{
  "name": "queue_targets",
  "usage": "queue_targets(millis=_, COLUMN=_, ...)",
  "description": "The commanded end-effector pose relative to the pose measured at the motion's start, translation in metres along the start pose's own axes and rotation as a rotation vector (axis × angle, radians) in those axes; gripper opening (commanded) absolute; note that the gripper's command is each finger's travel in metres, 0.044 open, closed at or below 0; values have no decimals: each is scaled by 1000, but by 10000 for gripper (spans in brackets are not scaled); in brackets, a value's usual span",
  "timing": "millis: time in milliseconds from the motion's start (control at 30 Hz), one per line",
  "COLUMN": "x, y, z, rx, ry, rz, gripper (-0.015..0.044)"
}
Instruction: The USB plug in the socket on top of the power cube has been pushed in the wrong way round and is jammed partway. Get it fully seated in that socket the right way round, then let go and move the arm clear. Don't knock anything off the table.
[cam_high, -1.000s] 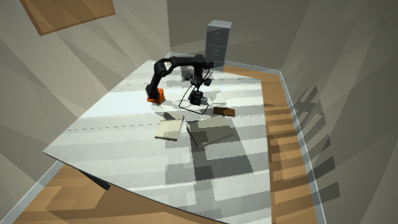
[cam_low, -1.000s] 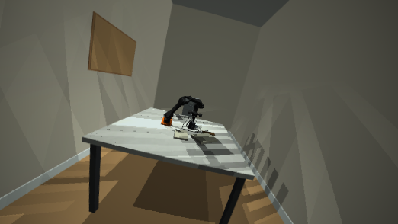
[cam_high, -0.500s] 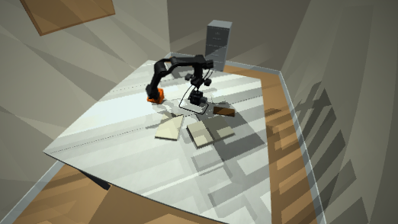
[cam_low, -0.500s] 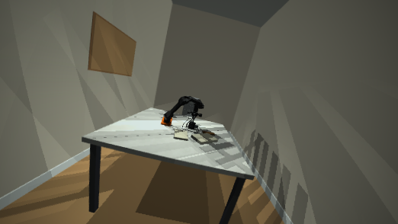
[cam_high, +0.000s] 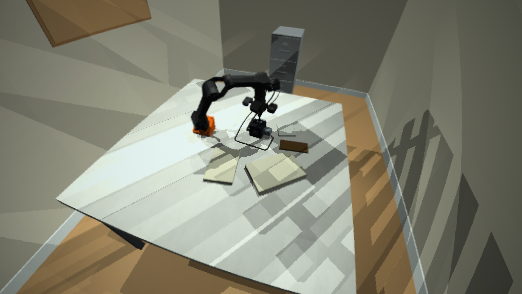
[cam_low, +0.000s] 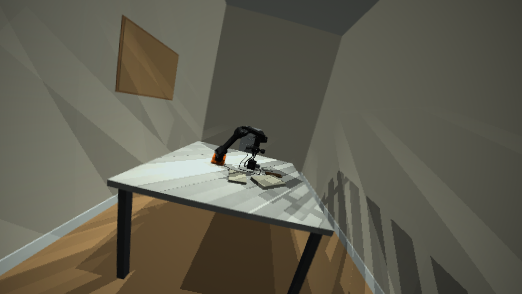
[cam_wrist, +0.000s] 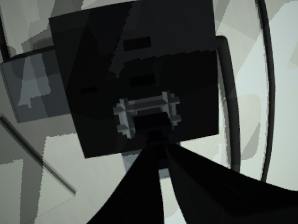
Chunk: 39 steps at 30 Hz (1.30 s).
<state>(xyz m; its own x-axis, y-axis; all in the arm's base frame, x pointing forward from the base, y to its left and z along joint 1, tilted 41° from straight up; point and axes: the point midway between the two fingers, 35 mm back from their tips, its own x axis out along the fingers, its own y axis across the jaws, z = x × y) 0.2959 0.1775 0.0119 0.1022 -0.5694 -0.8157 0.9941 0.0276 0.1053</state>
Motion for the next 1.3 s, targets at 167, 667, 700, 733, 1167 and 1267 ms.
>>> queue_targets(millis=167, x=1, y=0, z=0, rx=-6, ry=1, rz=3, gripper=0)
queue_targets(millis=667, x=3, y=0, z=0, rx=-6, ry=1, rz=3, gripper=0)
queue_targets(millis=700, x=3, y=0, z=0, rx=-6, ry=1, rz=3, gripper=0)
queue_targets(millis=733, x=3, y=0, z=0, rx=-6, ry=1, rz=3, gripper=0)
queue_targets(millis=1167, x=5, y=0, z=0, rx=-6, ry=1, rz=3, gripper=0)
queue_targets(millis=1267, x=5, y=0, z=0, rx=-6, ry=1, rz=3, gripper=0)
